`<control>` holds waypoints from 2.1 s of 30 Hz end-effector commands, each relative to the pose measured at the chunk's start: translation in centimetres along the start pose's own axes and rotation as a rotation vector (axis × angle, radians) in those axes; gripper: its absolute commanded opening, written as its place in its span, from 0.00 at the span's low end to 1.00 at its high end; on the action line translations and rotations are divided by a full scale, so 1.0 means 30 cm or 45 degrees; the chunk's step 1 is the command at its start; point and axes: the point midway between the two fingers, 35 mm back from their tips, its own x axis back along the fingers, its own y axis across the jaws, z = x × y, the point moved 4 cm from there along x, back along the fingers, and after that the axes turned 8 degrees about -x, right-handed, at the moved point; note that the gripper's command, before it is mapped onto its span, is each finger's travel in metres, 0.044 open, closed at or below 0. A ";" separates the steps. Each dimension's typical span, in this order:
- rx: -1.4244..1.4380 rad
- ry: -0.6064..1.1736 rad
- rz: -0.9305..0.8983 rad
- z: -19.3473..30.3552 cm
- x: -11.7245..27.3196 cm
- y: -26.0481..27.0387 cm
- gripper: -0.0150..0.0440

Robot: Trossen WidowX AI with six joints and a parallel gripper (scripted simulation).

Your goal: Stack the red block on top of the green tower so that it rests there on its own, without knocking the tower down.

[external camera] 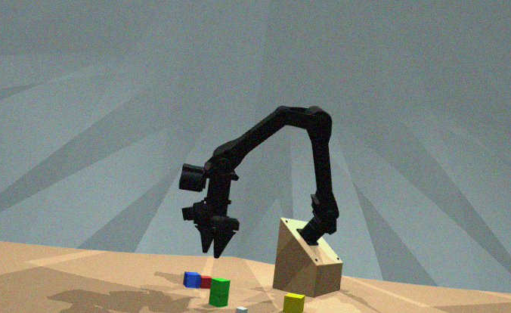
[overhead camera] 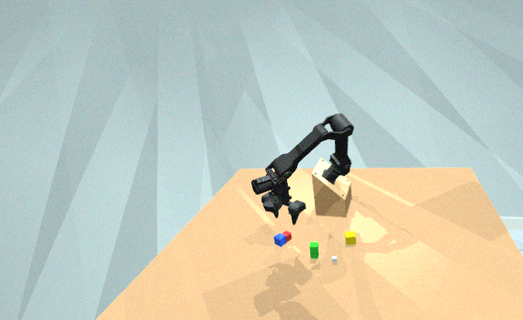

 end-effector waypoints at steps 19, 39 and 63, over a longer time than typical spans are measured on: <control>0.011 -0.002 -0.008 -0.013 -0.176 0.000 1.00; 0.011 -0.001 -0.010 -0.011 -0.254 0.001 1.00; 0.011 -0.001 -0.010 -0.011 -0.253 0.000 0.42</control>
